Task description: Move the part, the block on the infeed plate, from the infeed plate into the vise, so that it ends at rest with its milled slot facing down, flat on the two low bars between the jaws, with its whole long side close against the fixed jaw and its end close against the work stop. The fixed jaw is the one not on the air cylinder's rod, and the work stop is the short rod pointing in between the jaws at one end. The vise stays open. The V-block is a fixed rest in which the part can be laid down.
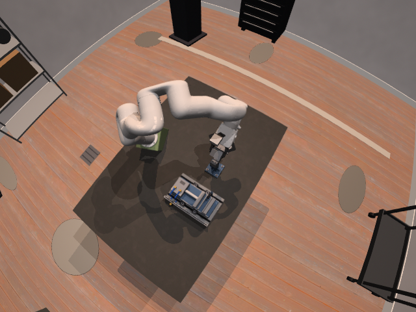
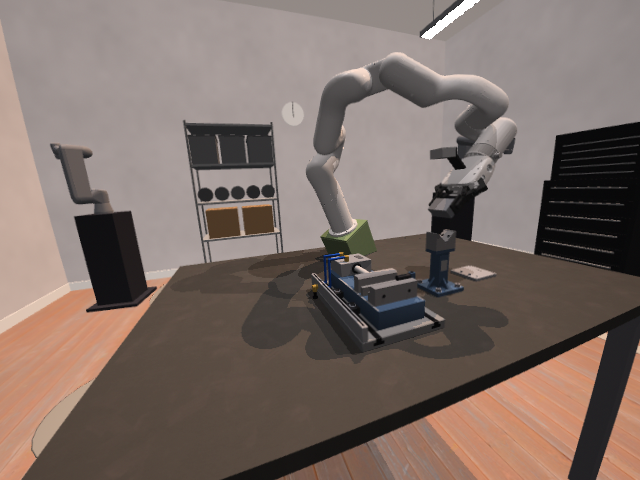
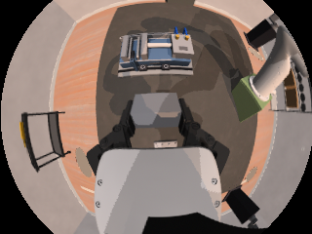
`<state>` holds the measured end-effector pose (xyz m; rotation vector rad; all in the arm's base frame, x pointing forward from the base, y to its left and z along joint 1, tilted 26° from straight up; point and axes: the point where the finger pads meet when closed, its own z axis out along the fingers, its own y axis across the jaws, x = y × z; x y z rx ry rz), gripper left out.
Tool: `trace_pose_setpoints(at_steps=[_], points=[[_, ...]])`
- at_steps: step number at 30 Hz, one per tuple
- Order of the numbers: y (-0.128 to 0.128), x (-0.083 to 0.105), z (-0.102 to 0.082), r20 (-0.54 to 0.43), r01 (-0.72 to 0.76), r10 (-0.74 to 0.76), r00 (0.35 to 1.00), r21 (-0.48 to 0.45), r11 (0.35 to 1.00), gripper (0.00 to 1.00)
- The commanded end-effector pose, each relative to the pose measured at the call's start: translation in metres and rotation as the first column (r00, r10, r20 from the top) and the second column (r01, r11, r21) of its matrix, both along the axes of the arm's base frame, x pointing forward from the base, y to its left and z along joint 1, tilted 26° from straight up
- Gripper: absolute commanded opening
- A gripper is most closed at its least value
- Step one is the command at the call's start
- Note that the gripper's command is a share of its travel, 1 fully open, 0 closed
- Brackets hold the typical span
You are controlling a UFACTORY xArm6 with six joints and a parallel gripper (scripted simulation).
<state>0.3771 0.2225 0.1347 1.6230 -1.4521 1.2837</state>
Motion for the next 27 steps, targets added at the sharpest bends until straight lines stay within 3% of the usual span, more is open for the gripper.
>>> trace_pose_setpoints(at_steps=[1, 27], points=[[0.0, 0.001, -0.001, 0.003, -0.001, 0.001, 1.0, 0.003, 1.0, 0.0], [-0.009, 0.007, -0.024, 0.003, -0.001, 0.001, 1.0, 0.003, 1.0, 0.0]])
